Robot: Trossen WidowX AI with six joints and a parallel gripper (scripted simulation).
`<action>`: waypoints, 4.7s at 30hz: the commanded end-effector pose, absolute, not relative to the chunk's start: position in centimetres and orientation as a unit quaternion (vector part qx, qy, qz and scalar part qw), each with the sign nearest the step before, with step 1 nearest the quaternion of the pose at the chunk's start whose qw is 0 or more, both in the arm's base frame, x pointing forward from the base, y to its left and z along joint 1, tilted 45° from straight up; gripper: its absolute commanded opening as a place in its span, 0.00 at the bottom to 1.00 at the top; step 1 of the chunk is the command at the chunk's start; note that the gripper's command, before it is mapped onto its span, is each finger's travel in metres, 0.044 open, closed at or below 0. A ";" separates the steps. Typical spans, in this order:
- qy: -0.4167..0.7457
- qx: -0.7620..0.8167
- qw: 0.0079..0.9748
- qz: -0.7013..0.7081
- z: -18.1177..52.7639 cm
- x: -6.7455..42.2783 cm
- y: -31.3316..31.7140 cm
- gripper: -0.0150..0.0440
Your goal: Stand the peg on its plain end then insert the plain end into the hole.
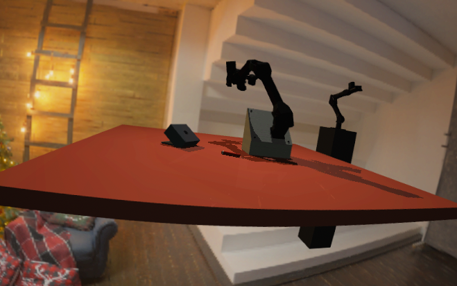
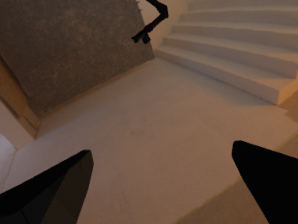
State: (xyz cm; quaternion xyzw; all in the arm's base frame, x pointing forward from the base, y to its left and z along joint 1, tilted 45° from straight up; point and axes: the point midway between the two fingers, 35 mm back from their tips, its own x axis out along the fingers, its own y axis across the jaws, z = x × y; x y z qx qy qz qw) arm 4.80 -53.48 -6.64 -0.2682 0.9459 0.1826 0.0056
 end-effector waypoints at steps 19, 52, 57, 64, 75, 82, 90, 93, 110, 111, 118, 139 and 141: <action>0.887 -0.430 0.157 0.067 -5.8 14.9 -52.8 1.00; 0.711 -0.432 0.554 -0.011 -5.0 30.6 -39.5 1.00; 0.688 -0.395 0.609 -0.006 -4.8 32.1 -36.3 1.00; 0.661 -0.328 0.675 0.006 -4.4 33.6 -31.7 1.00; 0.633 -0.195 0.749 0.031 -3.4 34.8 -23.9 1.00; 0.624 -0.096 0.774 0.050 -2.3 34.9 -18.8 1.00; 0.624 0.023 0.778 0.070 -0.8 34.2 -13.0 1.00; 0.626 0.065 0.773 0.074 -0.3 33.8 -11.1 1.00; 0.659 0.307 0.681 0.090 3.9 29.9 -0.5 1.00; 0.662 0.321 0.672 0.089 4.2 29.6 0.1 1.00; 0.683 0.412 0.597 0.083 6.3 27.3 4.0 1.00; 0.691 0.441 0.567 0.077 5.8 26.6 6.4 1.00; 0.691 0.441 0.567 0.077 5.6 26.7 6.6 1.00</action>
